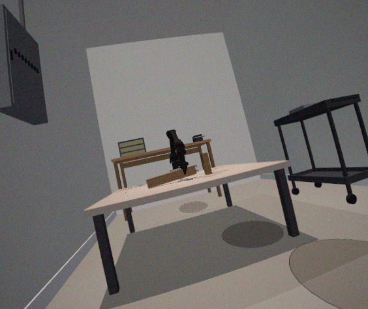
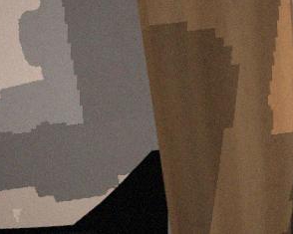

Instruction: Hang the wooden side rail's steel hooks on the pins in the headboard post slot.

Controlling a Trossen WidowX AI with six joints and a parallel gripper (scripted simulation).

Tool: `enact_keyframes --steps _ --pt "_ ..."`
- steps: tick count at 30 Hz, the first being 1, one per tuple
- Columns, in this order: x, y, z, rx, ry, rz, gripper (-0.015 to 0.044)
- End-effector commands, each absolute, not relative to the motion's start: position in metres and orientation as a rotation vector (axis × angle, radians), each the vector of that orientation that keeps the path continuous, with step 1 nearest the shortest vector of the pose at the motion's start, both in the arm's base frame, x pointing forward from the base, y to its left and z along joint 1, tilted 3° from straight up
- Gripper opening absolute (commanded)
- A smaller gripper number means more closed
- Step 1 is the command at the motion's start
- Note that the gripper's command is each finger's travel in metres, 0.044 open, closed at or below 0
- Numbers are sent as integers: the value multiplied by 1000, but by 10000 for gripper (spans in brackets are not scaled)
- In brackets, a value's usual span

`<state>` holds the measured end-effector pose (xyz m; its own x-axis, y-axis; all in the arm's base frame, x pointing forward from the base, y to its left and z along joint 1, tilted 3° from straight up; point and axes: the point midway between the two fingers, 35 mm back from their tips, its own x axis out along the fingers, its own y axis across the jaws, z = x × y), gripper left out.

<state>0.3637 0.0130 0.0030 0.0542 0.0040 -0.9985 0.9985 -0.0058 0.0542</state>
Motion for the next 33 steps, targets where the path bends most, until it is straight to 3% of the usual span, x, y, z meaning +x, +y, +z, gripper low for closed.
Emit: enact_keyframes --steps 1,33 --pt "366 13 10 1251 1154 -1163 0" --pt "366 13 15 1251 1154 -1163 0"
